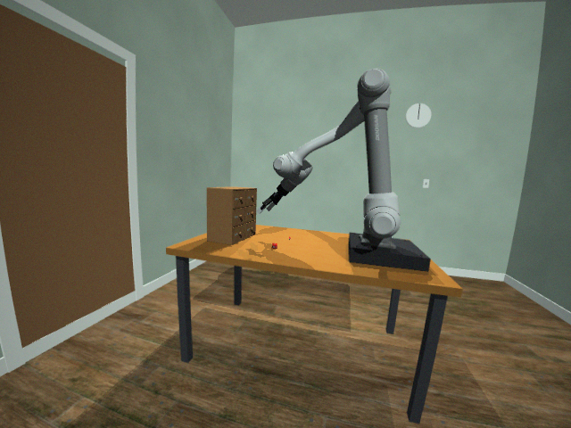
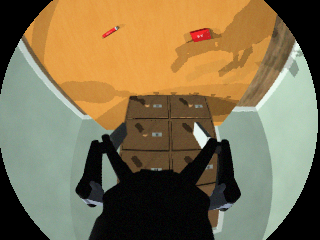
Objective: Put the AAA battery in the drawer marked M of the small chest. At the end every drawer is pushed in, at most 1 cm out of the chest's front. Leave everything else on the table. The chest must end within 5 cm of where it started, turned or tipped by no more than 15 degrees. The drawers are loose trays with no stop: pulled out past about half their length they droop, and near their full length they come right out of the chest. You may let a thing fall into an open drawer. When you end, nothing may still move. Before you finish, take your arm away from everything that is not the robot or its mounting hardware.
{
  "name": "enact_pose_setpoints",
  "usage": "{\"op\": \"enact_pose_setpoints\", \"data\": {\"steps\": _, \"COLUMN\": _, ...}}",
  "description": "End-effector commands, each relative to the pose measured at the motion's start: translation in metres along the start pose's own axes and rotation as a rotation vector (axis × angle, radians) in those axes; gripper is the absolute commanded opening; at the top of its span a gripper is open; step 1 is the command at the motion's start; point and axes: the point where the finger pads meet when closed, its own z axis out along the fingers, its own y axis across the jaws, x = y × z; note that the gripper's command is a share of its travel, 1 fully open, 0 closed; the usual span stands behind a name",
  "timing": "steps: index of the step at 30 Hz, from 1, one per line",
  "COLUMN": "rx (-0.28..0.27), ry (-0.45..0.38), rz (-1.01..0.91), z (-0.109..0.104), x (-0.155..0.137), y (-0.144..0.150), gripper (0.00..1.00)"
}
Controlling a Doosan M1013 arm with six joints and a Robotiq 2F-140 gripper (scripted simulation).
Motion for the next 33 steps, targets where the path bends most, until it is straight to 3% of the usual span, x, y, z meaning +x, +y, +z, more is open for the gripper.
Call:
{"op": "enact_pose_setpoints", "data": {"steps": 1, "rx": -0.023, "ry": -0.008, "rz": 0.000, "z": 0.0004, "x": -0.0001, "y": 0.0009, "gripper": 1.00}}
{"op": "enact_pose_setpoints", "data": {"steps": 33, "rx": -0.011, "ry": -0.045, "rz": 0.000, "z": 0.0039, "x": -0.0023, "y": -0.0030, "gripper": 1.00}}
